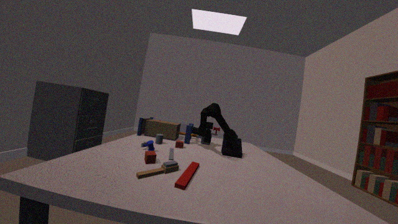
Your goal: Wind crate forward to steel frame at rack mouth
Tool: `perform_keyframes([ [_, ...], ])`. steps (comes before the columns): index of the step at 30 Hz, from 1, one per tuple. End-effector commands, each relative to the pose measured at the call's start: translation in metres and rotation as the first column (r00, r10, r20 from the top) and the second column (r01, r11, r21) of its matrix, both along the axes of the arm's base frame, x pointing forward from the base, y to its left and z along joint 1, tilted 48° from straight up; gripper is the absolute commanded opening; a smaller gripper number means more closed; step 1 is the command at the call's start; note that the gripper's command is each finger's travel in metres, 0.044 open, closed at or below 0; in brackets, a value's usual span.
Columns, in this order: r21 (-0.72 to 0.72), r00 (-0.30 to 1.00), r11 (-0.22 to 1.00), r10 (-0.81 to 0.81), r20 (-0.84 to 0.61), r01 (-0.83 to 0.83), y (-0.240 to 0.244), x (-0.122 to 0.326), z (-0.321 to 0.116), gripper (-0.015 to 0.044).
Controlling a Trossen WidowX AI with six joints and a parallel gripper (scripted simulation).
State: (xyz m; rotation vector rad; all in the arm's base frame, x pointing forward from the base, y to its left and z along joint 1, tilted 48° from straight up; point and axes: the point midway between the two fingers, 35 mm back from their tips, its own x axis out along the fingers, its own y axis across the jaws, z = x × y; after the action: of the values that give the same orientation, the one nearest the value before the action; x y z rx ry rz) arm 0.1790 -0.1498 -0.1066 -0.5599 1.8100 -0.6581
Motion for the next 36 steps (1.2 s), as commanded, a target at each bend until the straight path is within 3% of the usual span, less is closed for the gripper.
perform_keyframes([
  [1, 0.012, 1.0, 1.0, -0.005, 0.007, 0.004, 0.0024, 0.0007, -0.003, 0.024],
  [36, -0.001, 1.0, 1.0, 0.0, -0.001, 0.0, -0.0048, -0.0028, 0.0057, 0.024],
])
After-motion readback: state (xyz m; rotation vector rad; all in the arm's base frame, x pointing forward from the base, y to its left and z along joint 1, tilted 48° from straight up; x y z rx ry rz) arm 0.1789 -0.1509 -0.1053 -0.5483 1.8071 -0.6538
